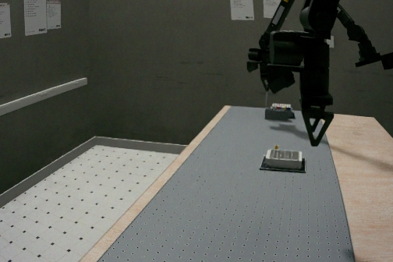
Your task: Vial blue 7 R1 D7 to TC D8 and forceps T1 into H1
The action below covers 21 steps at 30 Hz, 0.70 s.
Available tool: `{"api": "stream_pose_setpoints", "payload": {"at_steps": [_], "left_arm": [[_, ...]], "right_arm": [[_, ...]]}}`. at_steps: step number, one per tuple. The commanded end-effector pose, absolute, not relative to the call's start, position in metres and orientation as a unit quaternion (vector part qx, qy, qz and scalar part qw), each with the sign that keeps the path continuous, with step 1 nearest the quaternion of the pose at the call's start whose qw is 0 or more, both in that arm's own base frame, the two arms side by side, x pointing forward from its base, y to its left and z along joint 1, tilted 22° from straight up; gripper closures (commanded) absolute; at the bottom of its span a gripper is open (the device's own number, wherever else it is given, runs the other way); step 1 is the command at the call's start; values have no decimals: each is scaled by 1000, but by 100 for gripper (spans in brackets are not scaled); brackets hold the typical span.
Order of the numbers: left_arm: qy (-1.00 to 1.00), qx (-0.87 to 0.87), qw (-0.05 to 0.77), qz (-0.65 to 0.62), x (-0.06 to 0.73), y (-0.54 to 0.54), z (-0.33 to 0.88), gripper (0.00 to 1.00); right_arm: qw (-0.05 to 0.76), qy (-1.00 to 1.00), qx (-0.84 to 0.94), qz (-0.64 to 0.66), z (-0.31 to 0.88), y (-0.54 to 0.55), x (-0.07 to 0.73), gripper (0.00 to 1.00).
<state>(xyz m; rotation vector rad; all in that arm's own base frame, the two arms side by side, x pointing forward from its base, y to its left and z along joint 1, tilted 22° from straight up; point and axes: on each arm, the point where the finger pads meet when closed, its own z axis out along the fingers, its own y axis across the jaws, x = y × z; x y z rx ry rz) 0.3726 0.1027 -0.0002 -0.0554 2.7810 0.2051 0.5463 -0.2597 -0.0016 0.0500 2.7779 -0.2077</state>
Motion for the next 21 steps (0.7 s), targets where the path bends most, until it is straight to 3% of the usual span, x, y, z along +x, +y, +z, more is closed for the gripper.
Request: {"api": "stream_pose_setpoints", "payload": {"at_steps": [1, 21], "left_arm": [[980, -15, 183, 75, 379, 103, 5, 0], [980, -15, 183, 75, 379, 103, 5, 0]], "right_arm": [[182, 980, 16, -76, 15, -256, 546, 93], [180, 981, 17, -75, 21, -256, 544, 93]]}}
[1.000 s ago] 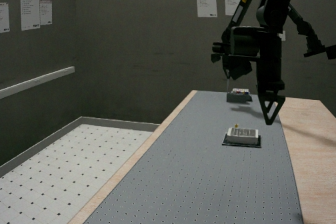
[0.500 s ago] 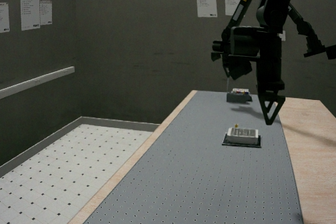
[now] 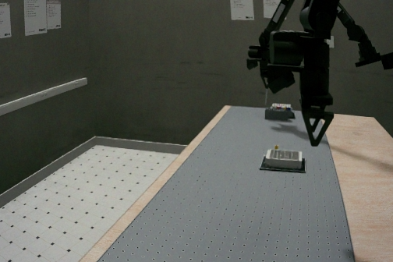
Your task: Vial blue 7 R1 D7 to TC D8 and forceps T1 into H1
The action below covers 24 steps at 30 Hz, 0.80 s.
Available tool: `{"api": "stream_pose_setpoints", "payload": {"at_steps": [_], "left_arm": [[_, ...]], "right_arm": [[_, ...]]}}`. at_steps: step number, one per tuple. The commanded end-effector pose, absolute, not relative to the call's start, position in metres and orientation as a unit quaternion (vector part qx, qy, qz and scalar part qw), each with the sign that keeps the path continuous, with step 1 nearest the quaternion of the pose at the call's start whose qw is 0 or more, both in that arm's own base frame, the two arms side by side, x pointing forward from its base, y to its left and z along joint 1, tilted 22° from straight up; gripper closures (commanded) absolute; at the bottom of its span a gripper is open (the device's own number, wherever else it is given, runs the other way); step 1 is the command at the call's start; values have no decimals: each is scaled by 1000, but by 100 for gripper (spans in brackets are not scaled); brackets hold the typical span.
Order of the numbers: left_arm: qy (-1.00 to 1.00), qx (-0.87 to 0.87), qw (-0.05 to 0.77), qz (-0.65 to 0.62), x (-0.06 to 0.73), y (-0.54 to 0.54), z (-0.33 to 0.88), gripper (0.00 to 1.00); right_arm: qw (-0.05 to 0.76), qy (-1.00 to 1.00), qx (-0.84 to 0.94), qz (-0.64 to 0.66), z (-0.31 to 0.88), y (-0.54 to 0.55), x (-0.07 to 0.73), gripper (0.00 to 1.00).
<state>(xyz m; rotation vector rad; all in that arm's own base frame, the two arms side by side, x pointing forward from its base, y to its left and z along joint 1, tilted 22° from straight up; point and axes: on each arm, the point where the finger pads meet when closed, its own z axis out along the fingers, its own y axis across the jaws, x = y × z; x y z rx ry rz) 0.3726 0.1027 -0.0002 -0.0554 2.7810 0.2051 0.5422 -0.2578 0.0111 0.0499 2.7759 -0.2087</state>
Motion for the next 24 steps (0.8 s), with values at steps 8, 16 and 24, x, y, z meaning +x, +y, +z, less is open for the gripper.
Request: {"api": "stream_pose_setpoints", "payload": {"at_steps": [8, 16, 24], "left_arm": [[980, -15, 183, 75, 379, 103, 5, 0], [980, -15, 183, 75, 379, 103, 5, 0], [980, -15, 183, 75, 379, 103, 5, 0]], "right_arm": [[176, 981, 5, -78, 15, -274, 549, 93], [164, 979, -73, -92, 22, -282, 519, 93], [156, 965, -176, -118, 19, -303, 497, 93]]}}
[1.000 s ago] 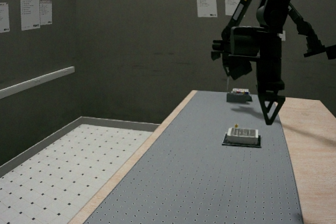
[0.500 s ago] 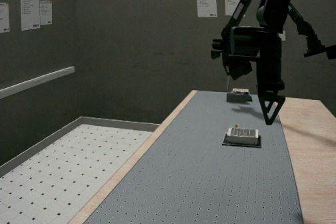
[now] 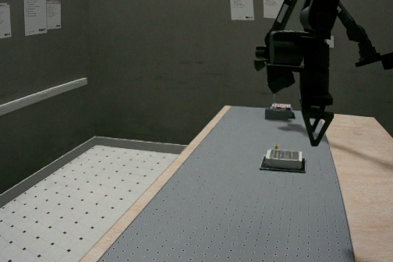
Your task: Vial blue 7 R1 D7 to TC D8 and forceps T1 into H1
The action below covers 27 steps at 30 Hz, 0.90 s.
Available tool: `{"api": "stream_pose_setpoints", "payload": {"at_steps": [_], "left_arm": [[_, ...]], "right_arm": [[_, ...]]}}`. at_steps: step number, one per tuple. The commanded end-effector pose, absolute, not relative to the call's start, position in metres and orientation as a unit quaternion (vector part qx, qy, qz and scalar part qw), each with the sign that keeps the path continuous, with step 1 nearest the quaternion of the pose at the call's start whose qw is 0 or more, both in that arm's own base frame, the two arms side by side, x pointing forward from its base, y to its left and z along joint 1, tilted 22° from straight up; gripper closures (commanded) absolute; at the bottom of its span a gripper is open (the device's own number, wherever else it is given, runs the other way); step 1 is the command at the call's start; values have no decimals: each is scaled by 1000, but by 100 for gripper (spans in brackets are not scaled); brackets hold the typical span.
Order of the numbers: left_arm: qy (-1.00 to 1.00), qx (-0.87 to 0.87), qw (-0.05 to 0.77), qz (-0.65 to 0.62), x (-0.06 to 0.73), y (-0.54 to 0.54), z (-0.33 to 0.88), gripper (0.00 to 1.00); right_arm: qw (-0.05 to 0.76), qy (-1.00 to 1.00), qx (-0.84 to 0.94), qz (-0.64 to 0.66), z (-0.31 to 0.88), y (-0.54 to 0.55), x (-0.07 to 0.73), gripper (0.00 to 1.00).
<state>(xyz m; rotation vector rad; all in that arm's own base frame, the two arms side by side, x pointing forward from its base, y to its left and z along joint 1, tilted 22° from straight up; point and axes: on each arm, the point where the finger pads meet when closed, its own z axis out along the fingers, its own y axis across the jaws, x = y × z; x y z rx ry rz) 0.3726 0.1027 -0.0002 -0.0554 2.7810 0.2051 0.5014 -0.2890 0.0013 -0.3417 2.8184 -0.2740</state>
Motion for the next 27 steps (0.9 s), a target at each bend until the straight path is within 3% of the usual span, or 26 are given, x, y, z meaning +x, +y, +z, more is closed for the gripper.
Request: {"api": "stream_pose_setpoints", "payload": {"at_steps": [1, 16, 27], "left_arm": [[980, -15, 183, 75, 379, 103, 5, 0], [980, -15, 183, 75, 379, 103, 5, 0], [980, -15, 183, 75, 379, 103, 5, 0]], "right_arm": [[154, 962, -189, -120, 18, -305, 494, 93], [125, 916, -351, -149, 9, -334, 451, 93], [125, 909, -367, -154, 5, -344, 442, 93]]}}
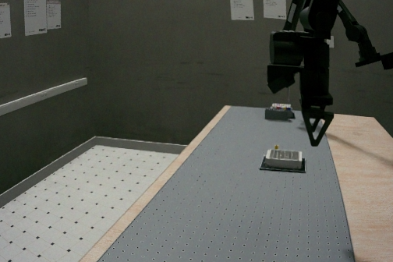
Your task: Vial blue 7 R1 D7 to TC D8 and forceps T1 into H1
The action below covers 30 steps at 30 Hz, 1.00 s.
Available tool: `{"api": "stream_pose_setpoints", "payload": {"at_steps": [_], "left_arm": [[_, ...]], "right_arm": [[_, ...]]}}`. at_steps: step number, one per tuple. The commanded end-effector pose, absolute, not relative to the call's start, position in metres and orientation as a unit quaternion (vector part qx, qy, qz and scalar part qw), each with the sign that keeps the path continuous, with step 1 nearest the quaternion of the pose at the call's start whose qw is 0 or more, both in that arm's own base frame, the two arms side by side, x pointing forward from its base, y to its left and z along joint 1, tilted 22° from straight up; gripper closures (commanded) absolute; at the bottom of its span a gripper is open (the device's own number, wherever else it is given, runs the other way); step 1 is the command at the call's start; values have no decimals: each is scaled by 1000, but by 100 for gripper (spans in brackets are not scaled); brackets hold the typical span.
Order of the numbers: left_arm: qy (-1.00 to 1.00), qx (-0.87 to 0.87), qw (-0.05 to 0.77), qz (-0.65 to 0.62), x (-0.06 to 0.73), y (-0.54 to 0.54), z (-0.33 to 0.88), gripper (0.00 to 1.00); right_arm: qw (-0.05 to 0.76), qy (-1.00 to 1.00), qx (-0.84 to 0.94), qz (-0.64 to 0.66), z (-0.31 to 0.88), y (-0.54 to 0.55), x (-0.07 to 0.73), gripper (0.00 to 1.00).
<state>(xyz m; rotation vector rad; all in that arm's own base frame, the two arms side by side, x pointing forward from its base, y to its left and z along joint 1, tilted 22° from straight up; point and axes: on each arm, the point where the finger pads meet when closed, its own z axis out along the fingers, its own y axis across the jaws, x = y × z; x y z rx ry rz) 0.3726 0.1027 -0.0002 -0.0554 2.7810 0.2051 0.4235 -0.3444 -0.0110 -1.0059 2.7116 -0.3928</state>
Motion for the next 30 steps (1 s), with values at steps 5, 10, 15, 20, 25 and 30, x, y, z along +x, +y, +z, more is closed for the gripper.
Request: {"api": "stream_pose_setpoints", "payload": {"at_steps": [5, 10, 15, 20, 25, 30], "left_arm": [[980, -15, 183, 75, 379, 103, 5, 0], [980, -15, 183, 75, 379, 103, 5, 0], [980, -15, 183, 75, 379, 103, 5, 0], [980, -15, 183, 75, 379, 103, 5, 0], [980, -15, 183, 75, 379, 103, 5, 0], [980, -15, 183, 75, 379, 103, 5, 0]], "right_arm": [[122, 909, -367, -157, 4, -344, 443, 93], [121, 911, -363, -156, 2, -345, 441, 93], [127, 909, -363, -160, 12, -344, 441, 93], [118, 912, -364, -147, 3, -340, 436, 93], [117, 913, -364, -144, 2, -340, 435, 93], [115, 913, -364, -143, 0, -339, 434, 93]]}}
